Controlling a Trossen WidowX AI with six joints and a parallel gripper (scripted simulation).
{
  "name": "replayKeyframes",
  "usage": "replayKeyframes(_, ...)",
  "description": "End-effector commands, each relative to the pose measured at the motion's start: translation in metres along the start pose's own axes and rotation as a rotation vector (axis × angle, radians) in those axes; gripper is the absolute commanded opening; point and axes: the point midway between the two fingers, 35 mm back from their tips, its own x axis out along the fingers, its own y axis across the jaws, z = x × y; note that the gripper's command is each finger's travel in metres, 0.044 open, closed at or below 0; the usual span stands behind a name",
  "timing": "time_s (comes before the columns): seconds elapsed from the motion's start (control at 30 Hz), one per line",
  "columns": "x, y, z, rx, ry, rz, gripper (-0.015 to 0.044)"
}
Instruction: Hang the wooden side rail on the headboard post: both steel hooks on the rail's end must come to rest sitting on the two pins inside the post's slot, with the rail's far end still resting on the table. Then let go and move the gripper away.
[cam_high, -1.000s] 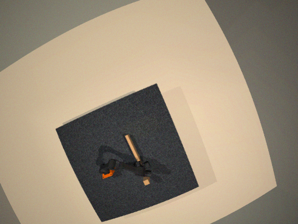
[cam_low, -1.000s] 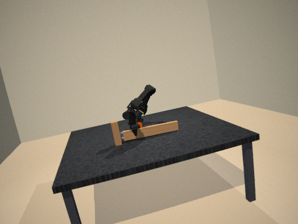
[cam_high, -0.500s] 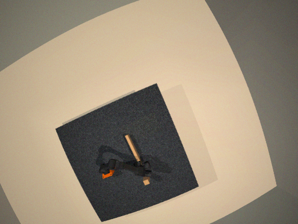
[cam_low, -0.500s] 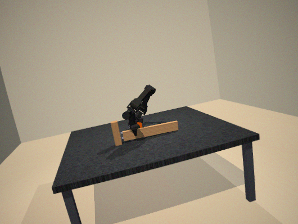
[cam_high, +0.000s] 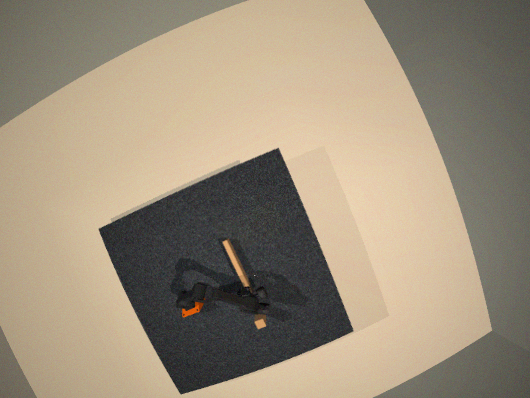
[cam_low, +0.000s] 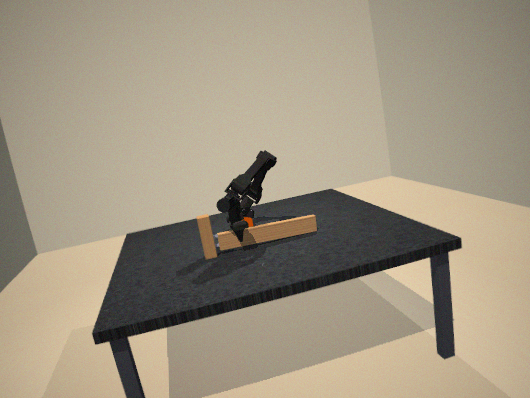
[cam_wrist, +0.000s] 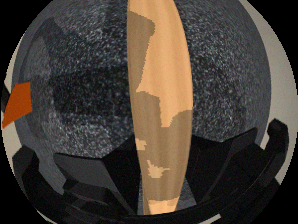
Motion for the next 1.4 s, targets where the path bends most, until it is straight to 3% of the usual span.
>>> replayKeyframes(0.0, -0.002, 0.0008, -0.0036, -0.001, 0.004, -0.004, 0.0)
replayKeyframes(1.37, -0.002, -0.0001, -0.0077, -0.001, 0.005, -0.004, 0.0)
